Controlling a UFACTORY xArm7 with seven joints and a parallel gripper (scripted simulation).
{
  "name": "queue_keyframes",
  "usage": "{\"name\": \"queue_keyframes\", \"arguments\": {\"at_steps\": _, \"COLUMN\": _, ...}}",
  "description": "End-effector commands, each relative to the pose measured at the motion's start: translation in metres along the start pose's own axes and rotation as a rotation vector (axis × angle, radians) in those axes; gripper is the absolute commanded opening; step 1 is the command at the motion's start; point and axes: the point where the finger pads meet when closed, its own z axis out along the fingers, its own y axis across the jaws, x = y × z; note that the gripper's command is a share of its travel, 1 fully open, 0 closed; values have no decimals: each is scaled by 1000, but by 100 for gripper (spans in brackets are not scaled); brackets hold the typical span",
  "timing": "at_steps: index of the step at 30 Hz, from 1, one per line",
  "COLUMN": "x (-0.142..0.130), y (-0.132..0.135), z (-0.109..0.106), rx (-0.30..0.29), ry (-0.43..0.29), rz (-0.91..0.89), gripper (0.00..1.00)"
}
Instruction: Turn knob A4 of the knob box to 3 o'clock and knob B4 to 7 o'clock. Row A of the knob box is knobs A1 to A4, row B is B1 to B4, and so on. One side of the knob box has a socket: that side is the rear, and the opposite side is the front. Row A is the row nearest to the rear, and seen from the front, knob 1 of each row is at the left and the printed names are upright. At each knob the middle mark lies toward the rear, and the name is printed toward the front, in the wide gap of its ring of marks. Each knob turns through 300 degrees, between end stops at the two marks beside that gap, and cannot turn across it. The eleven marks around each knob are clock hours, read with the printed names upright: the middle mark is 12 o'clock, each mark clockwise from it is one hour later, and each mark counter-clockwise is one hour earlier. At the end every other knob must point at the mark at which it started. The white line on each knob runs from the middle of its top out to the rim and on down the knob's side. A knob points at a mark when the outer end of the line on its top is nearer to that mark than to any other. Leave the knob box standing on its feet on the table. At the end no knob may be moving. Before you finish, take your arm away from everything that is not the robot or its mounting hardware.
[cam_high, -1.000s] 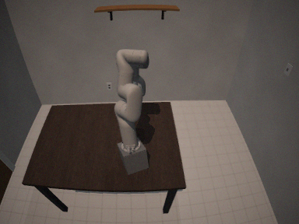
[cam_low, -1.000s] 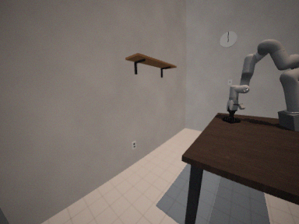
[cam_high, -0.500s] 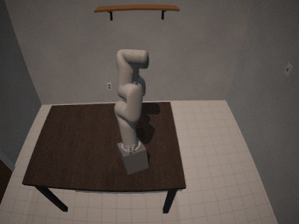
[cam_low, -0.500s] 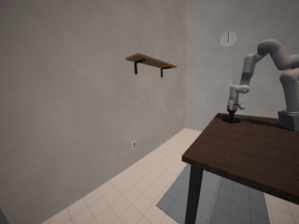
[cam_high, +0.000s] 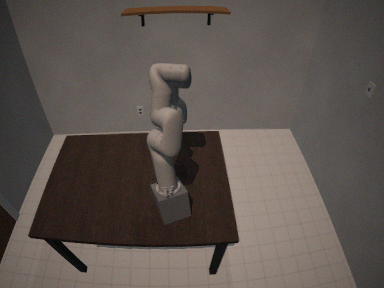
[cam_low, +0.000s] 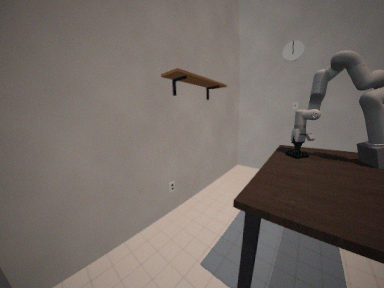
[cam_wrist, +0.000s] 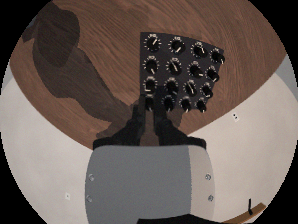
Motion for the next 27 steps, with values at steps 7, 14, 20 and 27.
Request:
{"name": "queue_keyframes", "arguments": {"at_steps": 7, "x": -1, "y": 0, "z": -1, "rx": -1, "ry": -2, "rz": 8, "gripper": 8}}
{"name": "queue_keyframes", "arguments": {"at_steps": 14, "x": -1, "y": 0, "z": -1, "rx": -1, "ry": -2, "rz": 38, "gripper": 8}}
{"name": "queue_keyframes", "arguments": {"at_steps": 20, "x": -1, "y": 0, "z": -1, "rx": -1, "ry": -2, "rz": 71, "gripper": 8}}
{"name": "queue_keyframes", "arguments": {"at_steps": 27, "x": -1, "y": 0, "z": -1, "rx": -1, "ry": -2, "rz": 156, "gripper": 8}}
